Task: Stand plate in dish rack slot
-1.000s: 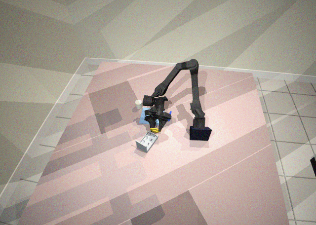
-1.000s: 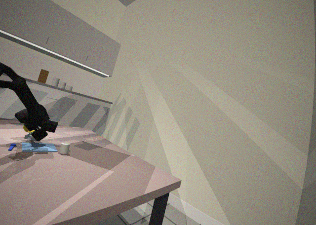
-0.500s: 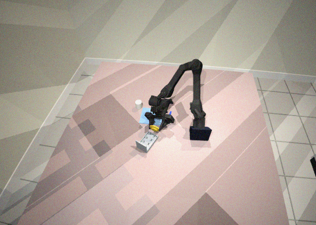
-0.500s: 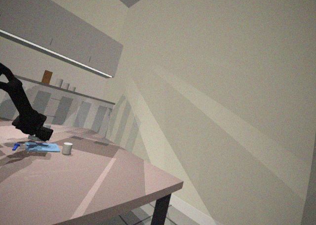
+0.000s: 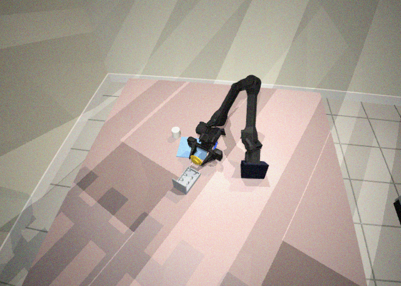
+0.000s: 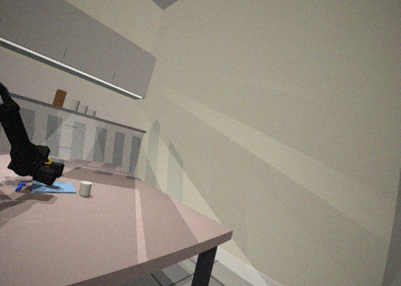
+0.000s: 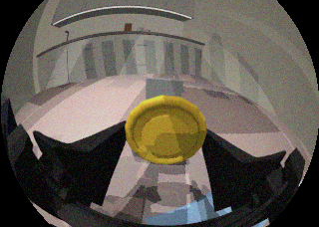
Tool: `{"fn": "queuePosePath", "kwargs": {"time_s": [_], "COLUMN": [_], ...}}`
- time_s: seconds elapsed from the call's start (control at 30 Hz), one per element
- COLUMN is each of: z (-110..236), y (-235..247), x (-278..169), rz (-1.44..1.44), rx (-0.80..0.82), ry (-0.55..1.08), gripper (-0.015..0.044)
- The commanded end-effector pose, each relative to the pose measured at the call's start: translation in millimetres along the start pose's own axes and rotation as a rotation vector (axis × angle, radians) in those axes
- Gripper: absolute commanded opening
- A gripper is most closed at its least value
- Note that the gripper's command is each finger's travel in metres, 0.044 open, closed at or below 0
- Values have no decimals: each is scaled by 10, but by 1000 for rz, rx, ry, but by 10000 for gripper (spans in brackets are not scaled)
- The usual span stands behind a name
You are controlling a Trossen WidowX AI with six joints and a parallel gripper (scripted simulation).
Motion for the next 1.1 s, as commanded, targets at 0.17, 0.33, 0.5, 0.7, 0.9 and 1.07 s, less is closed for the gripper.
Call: {"fn": "queuePosePath", "kwargs": {"time_s": [0.17, 0.33, 0.5, 0.7, 0.9, 1.07], "z": [-6, -140, -158, -272, -330, -403], "y": [23, 18, 17, 13, 15, 20], "x": [5, 25, 27, 38, 43, 51], "rz": [21, 15, 16, 24, 27, 30], "rx": [-6, -6, -6, -9, -11, -13], "ry": [-13, -7, -7, -9, -9, -10], "gripper": [0, 0, 0, 0, 0, 0]}}
Point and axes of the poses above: the point midway between the two fingers, 35 mm back from their tips, its own z axis back along the fingers, its own y axis across the jaws, x = y × z, the point moved 7 cm from there along z, back along the fingers, and after that the axes turned 2 degrees about -z, right-handed, at the moved point
